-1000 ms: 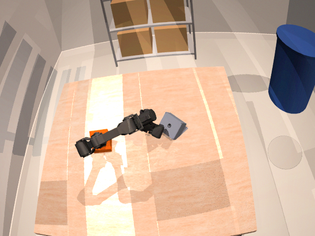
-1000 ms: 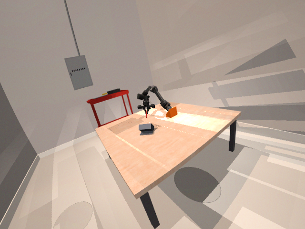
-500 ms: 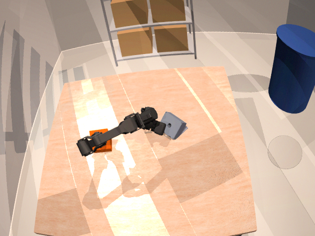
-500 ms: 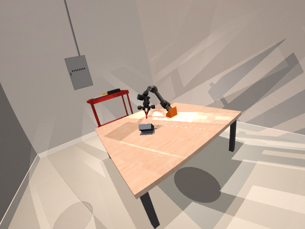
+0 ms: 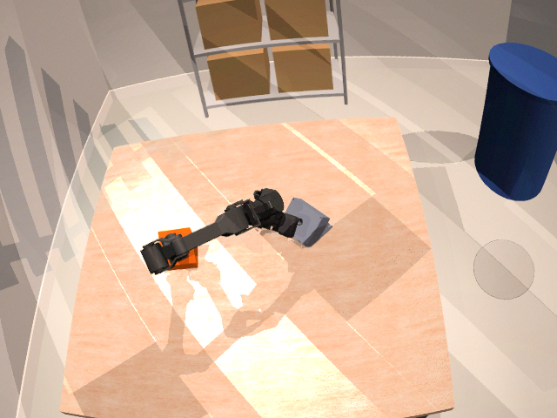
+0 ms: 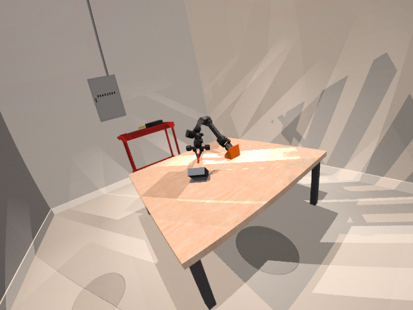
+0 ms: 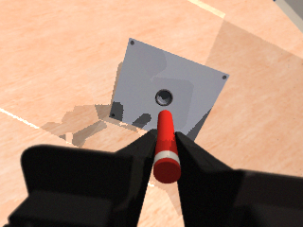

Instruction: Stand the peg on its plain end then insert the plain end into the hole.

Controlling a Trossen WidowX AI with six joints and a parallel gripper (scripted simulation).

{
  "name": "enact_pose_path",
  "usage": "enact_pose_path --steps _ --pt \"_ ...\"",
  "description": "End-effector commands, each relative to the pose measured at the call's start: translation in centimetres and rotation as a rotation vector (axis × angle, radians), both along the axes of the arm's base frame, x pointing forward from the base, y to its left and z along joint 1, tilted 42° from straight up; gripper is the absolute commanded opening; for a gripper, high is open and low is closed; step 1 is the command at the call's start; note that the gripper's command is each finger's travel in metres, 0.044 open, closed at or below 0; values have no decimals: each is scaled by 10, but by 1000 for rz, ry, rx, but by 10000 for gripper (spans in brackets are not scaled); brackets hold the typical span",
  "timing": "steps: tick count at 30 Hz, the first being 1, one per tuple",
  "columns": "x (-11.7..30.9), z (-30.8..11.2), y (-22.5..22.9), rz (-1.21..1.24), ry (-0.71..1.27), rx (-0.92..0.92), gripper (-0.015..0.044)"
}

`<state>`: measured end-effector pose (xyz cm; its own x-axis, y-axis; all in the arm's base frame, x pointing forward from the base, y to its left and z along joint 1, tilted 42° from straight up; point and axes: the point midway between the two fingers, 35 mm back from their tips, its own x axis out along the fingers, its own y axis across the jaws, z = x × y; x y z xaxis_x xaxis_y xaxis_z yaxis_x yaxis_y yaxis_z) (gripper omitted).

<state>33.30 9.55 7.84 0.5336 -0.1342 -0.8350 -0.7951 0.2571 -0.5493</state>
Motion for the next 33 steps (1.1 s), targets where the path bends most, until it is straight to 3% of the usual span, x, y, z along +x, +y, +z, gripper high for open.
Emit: enact_pose_path --steps 1,33 --pt "4 -6 1 13 -1 3 0" --pt "23 -37 -2 21 -12 14 0"
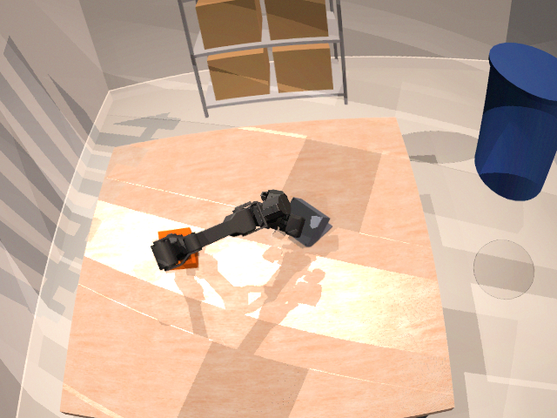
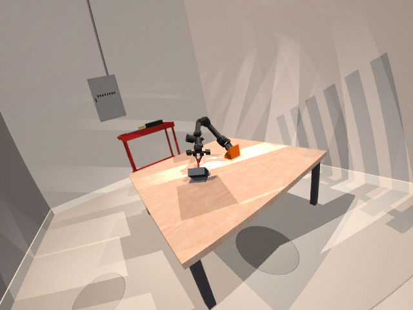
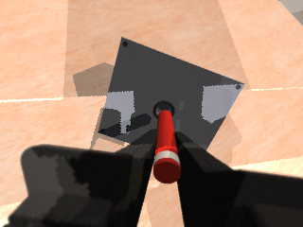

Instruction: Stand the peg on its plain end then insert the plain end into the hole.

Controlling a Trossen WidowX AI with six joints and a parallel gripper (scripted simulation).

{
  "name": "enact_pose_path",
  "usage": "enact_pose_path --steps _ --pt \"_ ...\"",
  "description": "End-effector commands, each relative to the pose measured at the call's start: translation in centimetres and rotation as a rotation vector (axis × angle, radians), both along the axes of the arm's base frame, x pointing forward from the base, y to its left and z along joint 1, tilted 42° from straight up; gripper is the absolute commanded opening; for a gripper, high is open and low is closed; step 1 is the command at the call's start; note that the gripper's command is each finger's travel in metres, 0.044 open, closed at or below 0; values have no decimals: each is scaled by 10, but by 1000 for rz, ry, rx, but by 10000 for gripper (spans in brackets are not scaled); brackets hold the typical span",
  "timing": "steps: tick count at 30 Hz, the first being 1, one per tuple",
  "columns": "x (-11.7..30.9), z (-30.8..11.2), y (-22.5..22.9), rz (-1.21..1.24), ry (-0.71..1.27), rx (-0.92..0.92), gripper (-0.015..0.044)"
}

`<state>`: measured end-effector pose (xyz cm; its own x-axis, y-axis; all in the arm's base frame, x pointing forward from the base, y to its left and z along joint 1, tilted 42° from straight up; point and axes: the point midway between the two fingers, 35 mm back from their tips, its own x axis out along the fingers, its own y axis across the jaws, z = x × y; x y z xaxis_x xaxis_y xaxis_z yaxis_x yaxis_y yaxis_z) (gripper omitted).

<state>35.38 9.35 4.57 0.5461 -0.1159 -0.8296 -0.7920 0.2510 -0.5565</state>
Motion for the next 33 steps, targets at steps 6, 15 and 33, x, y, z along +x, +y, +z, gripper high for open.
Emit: enact_pose_path --steps 6,15,33 --pt "3 -5 0 1 0 0 0" --pt "2 -4 0 0 0 0 0" --pt "7 -9 0 0 0 0 0"
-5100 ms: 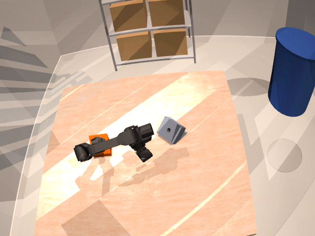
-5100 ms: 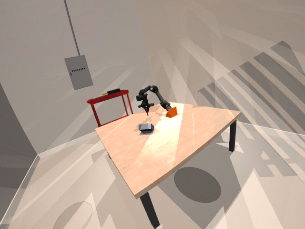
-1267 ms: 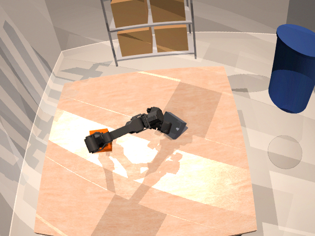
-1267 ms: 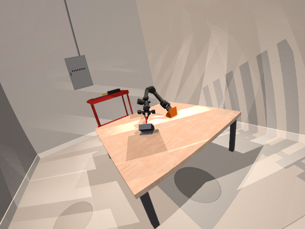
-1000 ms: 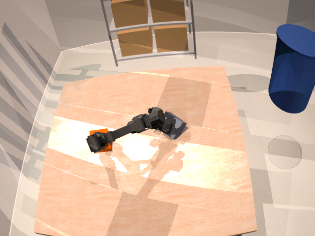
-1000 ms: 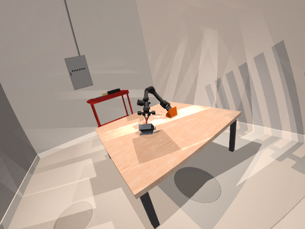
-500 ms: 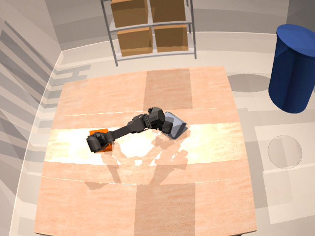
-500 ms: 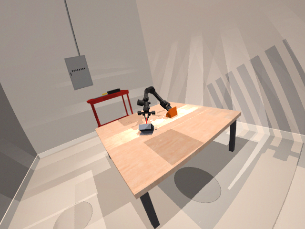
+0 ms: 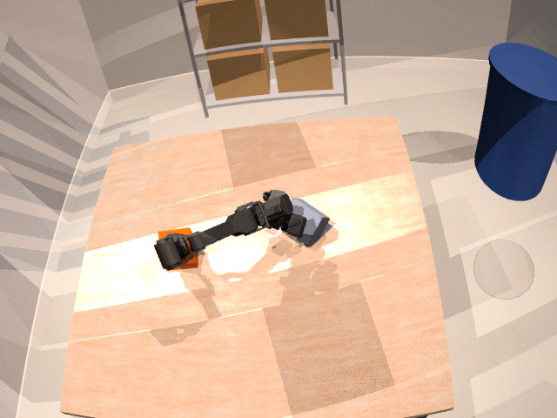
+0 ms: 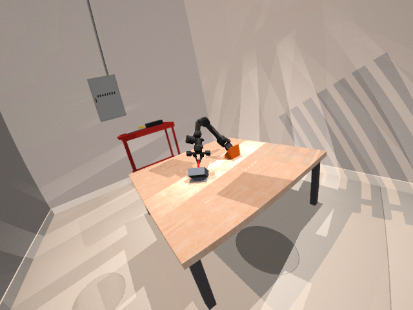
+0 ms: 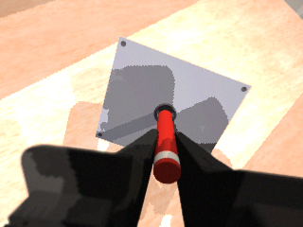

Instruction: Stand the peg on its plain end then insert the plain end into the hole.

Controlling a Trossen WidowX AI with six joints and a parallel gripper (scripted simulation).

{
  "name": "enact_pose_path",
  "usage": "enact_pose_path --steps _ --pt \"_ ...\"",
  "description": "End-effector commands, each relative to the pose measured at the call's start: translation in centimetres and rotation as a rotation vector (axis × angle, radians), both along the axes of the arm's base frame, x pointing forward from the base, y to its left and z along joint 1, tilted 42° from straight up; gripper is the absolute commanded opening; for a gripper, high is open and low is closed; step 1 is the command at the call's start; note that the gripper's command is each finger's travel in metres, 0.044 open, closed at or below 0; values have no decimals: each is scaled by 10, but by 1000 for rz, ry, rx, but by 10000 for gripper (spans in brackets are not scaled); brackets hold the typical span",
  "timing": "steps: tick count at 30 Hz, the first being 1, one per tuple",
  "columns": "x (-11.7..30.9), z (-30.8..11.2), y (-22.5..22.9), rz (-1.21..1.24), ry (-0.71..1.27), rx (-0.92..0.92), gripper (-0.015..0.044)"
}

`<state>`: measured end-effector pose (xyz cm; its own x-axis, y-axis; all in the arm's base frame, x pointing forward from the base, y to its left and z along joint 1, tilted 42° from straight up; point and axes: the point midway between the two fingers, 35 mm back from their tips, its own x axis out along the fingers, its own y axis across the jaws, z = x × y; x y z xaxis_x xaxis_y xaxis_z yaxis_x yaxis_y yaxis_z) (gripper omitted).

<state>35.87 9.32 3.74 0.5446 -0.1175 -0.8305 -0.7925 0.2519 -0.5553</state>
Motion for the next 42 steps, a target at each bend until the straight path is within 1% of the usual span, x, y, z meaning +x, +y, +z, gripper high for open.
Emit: enact_pose_path --steps 1,42 --pt "2 -2 1 2 -2 1 0" --pt "17 -24 -1 2 -3 1 0"
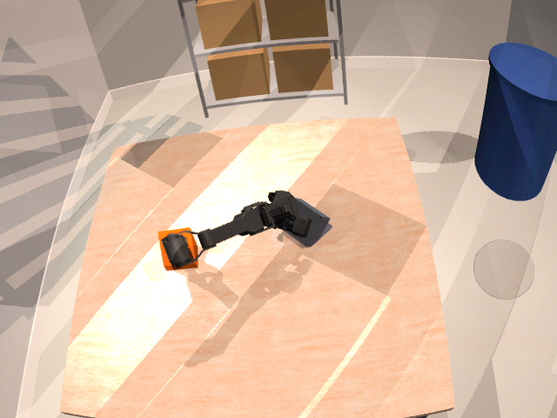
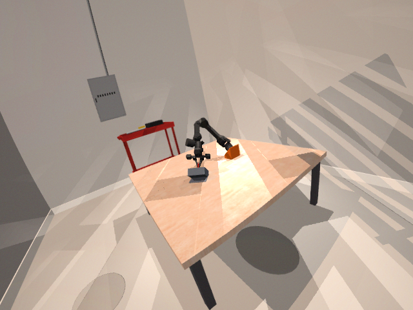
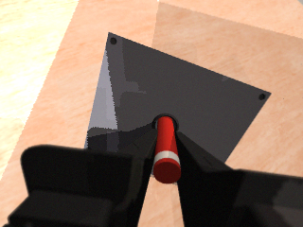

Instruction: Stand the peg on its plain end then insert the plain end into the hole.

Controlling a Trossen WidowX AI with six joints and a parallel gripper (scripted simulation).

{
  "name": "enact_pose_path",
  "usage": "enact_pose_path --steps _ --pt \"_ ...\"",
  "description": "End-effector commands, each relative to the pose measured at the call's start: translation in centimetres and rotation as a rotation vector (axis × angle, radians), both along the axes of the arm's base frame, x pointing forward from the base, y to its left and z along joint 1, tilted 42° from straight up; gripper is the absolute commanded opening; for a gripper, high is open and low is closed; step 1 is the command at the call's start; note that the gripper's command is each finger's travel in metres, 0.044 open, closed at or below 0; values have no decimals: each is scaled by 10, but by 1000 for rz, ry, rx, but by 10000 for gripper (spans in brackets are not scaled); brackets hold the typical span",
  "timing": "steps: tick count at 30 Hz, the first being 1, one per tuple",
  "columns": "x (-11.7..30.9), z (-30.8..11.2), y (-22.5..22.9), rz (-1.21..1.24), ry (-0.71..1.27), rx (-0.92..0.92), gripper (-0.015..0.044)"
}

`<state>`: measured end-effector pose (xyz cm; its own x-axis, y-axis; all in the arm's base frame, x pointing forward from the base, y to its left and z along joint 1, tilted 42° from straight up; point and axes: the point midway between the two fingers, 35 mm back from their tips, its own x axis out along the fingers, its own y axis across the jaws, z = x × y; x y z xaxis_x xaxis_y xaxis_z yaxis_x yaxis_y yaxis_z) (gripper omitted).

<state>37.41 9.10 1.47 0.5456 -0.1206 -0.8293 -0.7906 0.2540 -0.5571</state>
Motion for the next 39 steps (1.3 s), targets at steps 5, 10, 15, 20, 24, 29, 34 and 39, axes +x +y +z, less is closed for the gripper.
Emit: enact_pose_path --steps 5,10,15,20,24,29,34,39 --pt "2 -2 1 5 -1 2 0" --pt "1 -2 0 0 0 0 0" --pt "1 -2 0 0 0 0 26" --pt "1 -2 0 0 0 0 157" --pt "1 -2 0 0 0 0 263" --pt "0 0 0 0 0 0 394" --pt "-2 5 1 1 0 0 440" --pt "-6 11 3 2 1 1 440"
